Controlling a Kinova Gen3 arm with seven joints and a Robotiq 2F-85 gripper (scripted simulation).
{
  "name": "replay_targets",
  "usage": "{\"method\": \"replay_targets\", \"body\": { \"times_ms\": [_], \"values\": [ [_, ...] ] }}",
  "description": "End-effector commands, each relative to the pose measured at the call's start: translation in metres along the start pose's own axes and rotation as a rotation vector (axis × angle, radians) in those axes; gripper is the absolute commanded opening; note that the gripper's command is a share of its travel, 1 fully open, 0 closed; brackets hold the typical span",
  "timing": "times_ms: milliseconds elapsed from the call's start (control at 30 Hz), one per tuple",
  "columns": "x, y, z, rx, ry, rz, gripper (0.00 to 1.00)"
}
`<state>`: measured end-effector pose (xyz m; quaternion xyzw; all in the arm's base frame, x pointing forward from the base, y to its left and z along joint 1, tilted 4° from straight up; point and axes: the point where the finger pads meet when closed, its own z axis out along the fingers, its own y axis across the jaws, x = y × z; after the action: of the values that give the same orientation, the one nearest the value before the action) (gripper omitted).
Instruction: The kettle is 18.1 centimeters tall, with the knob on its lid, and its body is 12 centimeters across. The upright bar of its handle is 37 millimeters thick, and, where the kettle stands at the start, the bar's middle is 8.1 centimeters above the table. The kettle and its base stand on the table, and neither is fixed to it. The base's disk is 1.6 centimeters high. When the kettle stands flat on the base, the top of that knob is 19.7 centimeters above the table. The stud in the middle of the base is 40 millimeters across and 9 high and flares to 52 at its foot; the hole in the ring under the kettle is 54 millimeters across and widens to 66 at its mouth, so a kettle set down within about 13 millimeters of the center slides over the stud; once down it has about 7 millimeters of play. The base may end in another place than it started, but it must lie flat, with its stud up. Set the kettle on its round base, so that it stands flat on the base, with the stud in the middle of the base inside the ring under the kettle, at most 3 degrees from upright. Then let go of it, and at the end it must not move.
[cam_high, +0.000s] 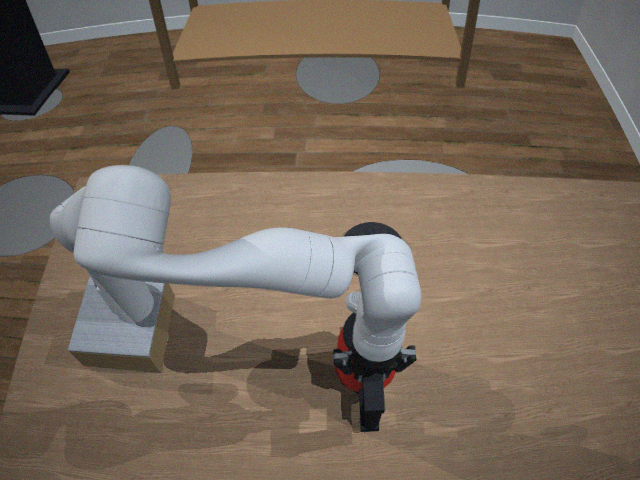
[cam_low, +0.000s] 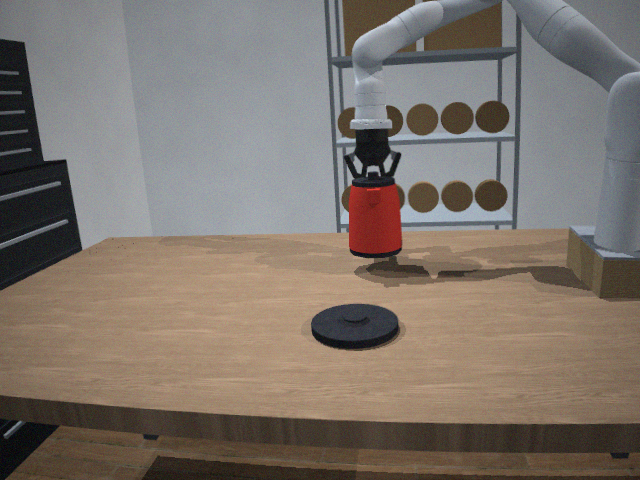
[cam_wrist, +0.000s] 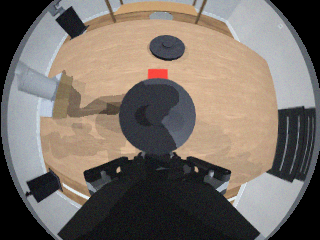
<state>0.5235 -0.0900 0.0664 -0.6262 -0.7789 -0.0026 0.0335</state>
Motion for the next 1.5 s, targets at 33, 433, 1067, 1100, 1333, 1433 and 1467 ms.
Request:
{"method": "replay_targets", "body": {
  "times_ms": [33,433,1067,1100,1333,1433,1467],
  "values": [
    [0.002,0.001,-0.001,-0.002,-0.001,-0.002,0.0],
    [0.012,0.002,-0.001,-0.002,-0.001,-0.002,0.0],
    [0.045,0.006,-0.001,-0.002,-0.001,-0.002,0.0],
    [0.047,0.006,-0.001,-0.002,-0.001,-0.002,0.0],
    [0.063,0.008,-0.001,-0.002,-0.001,-0.002,0.0],
    [0.069,0.009,-0.001,-0.002,-0.001,-0.002,0.0],
    [0.072,0.009,-0.001,-0.002,-0.001,-0.002,0.0]
  ]
}}
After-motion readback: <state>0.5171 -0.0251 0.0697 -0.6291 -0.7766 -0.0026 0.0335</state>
